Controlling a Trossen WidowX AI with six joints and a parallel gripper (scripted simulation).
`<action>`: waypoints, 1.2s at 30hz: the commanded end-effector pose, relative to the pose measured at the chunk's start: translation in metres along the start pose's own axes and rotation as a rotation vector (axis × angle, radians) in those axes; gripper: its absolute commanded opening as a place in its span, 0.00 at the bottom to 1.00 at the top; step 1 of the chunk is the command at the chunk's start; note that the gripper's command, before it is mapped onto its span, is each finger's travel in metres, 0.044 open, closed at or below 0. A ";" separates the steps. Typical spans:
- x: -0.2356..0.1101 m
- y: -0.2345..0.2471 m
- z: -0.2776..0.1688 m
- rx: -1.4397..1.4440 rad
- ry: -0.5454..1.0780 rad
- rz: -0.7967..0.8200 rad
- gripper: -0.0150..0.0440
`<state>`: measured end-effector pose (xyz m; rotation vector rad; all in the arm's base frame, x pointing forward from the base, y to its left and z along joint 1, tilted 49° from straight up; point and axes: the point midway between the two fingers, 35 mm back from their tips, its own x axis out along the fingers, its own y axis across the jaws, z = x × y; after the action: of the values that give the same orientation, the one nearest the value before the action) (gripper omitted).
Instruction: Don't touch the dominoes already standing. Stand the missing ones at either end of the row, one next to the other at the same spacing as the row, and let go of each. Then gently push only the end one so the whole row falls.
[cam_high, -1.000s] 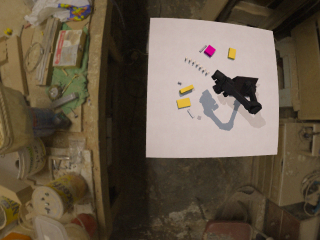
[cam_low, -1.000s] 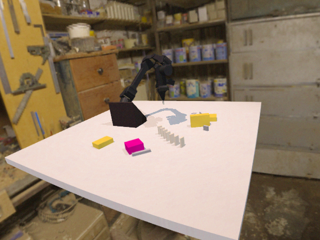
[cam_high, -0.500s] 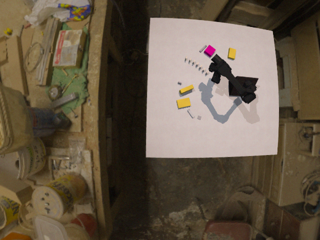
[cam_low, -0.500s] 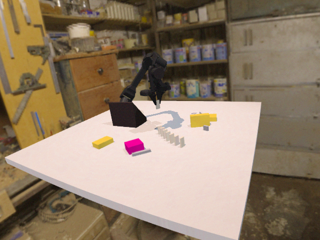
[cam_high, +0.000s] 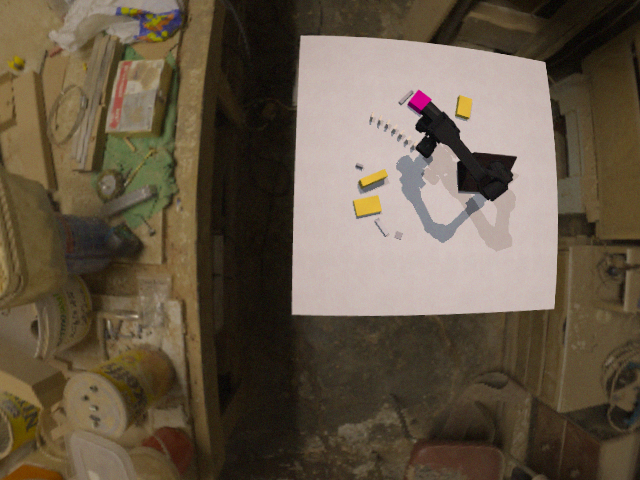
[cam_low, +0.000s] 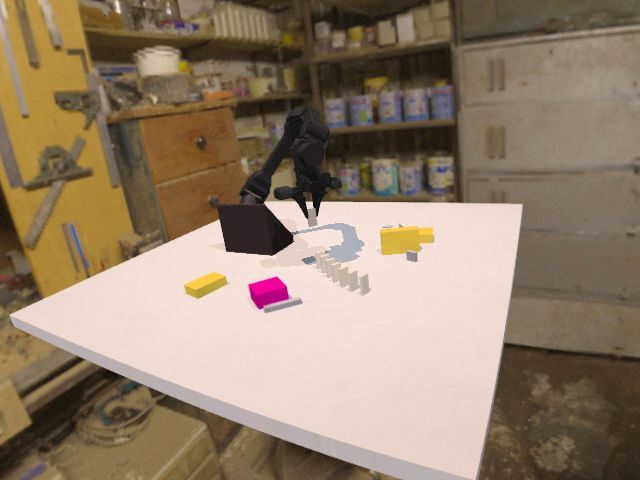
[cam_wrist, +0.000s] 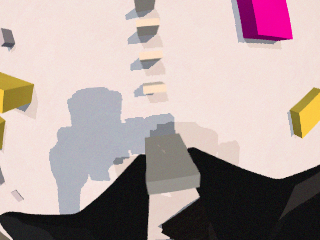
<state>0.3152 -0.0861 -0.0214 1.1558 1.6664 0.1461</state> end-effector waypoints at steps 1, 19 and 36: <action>0.028 0.000 0.000 0.011 0.015 0.000 0.44; 0.116 0.001 -0.009 0.009 0.023 0.008 0.44; 0.116 0.001 -0.009 0.009 0.023 0.008 0.75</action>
<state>0.3105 0.0035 -0.0955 1.1661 1.6845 0.1582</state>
